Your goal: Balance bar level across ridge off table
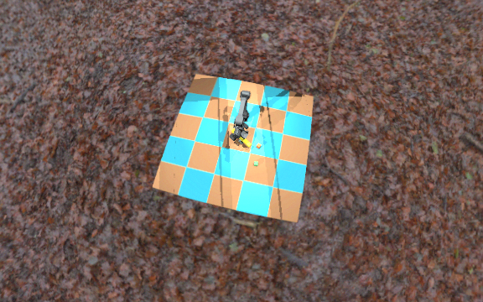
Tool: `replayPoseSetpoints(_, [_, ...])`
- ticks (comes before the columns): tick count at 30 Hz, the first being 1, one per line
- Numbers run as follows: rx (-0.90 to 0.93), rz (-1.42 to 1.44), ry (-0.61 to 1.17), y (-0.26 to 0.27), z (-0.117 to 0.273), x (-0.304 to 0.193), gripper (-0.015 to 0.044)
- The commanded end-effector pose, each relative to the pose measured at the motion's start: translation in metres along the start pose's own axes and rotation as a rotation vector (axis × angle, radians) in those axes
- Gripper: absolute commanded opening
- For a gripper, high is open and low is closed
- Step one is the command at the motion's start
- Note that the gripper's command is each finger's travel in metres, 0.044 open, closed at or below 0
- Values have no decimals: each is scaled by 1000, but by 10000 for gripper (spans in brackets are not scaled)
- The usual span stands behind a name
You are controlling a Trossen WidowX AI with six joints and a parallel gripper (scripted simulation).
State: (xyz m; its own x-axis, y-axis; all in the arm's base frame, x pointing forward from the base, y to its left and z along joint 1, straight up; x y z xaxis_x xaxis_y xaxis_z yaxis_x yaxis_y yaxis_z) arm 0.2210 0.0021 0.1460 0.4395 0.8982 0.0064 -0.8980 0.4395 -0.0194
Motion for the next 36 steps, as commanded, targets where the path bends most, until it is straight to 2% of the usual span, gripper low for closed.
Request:
replayPoseSetpoints(1, [0,0,0,0,0,0,0])
replayPoseSetpoints(15, [0,0,0,0,0,0,0])
replayPoseSetpoints(21, [0,0,0,0,0,0,158])
replayPoseSetpoints(22, [0,0,0,0,0,0,167])
replayPoseSetpoints(36, [0,0,0,0,0,0,168])
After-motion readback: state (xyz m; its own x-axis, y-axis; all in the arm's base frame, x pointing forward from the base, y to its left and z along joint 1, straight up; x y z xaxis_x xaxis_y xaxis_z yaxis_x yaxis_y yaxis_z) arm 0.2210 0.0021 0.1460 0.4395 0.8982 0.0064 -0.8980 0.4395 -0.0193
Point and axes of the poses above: the point midway between the two fingers, 35 mm back from their tips, its own z axis back along the fingers, its own y axis across the jaws, x = y × z, the point moved 4 cm from there along z, back along the fingers, and after that the axes turned 5 degrees about z, right-handed, at the moved point
